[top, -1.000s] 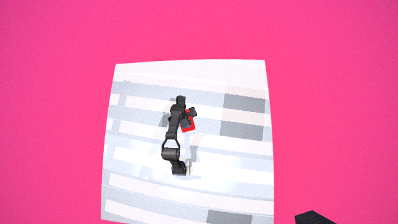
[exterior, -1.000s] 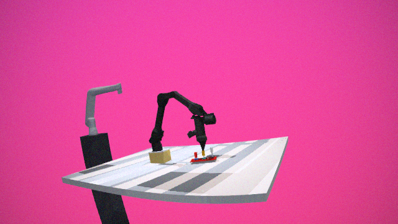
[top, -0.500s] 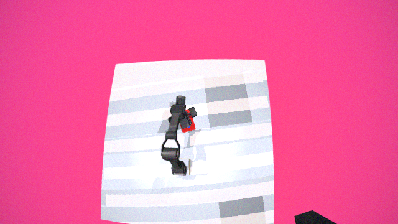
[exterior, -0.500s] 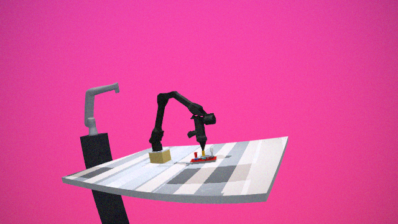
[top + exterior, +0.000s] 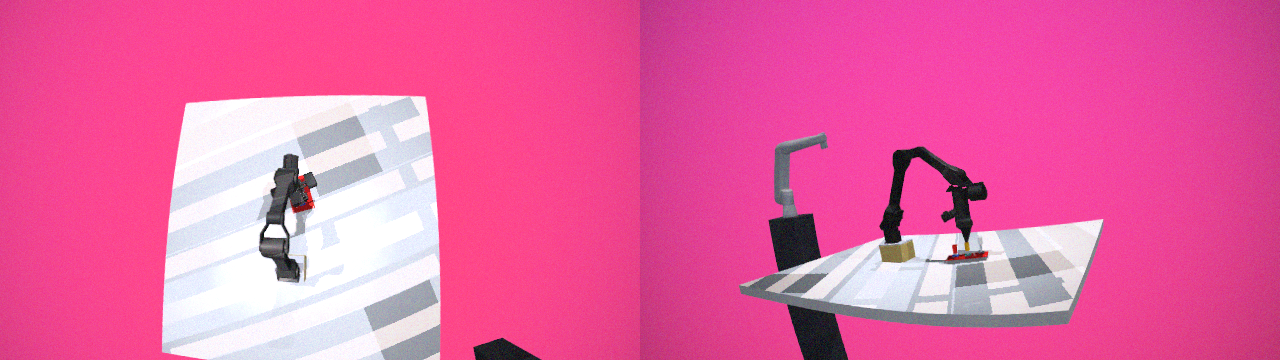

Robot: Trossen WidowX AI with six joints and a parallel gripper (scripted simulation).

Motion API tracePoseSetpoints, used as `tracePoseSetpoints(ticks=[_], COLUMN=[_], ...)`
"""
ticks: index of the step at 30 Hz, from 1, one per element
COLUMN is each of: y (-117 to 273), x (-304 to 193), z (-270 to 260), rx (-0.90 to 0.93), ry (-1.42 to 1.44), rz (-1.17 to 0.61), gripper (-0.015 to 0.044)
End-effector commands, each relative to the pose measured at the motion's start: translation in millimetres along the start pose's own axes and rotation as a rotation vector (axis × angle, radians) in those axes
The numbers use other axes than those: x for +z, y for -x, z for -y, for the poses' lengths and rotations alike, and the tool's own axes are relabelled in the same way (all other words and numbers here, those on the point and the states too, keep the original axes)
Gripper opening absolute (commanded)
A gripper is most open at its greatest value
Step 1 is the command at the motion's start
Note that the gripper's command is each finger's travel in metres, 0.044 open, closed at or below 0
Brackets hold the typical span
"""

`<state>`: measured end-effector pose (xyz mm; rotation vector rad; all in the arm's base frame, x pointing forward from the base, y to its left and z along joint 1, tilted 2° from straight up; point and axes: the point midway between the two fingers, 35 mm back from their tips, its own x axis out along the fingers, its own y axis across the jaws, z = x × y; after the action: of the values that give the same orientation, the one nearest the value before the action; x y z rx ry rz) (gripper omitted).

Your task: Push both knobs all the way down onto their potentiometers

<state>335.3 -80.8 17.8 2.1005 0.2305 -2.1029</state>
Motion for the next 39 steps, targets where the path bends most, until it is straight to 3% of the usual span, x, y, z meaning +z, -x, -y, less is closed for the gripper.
tracePoseSetpoints(ticks=[1, 39], y=[-11.3, -16.8], x=[-1.1, -1.1], z=[-1.4, -1.4], rx=[0.0, 0.0], ry=[-0.004, -0.004], rz=[0.008, 0.008], gripper=[0.0, 0.0])
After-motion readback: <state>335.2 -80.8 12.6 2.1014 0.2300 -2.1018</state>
